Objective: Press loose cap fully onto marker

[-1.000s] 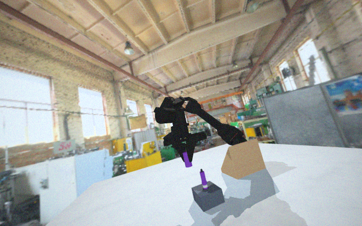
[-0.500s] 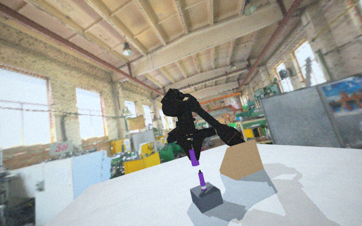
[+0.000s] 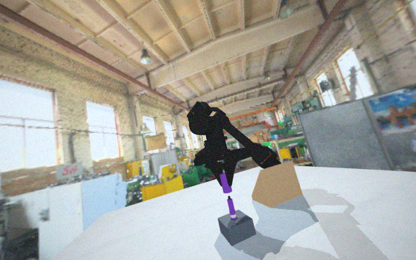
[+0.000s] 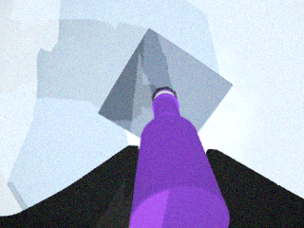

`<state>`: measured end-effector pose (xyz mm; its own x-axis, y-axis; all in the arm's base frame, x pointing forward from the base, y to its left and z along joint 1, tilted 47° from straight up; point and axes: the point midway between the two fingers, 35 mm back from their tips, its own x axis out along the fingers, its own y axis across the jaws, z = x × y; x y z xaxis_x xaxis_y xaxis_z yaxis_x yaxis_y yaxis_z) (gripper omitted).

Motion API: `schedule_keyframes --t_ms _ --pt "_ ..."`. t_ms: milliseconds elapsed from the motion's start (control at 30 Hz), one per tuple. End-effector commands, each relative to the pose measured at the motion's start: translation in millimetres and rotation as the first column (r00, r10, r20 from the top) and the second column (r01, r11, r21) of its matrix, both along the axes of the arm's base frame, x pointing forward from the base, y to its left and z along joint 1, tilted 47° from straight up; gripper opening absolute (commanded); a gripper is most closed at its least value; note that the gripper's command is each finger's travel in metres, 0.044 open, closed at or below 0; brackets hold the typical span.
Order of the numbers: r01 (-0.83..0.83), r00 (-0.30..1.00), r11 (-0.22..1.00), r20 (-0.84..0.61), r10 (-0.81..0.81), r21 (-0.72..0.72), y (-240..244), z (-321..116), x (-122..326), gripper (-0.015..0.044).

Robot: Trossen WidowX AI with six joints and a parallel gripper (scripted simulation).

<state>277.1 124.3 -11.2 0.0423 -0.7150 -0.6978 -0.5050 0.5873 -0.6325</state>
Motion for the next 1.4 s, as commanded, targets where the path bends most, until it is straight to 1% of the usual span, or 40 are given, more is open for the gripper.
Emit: schedule_keyframes --t_ms 0,967,1367 --pt "0.001 1.000 1.000 -0.001 -0.001 -0.004 -5.2 -4.2 0.4 0.0000" --pt "0.002 1.000 1.000 0.000 -0.002 -0.006 -39.2 -36.4 2.1 0.0000" --pt "0.002 1.000 1.000 0.000 -0.002 -0.006 -41.0 -37.8 2.0 0.0000"
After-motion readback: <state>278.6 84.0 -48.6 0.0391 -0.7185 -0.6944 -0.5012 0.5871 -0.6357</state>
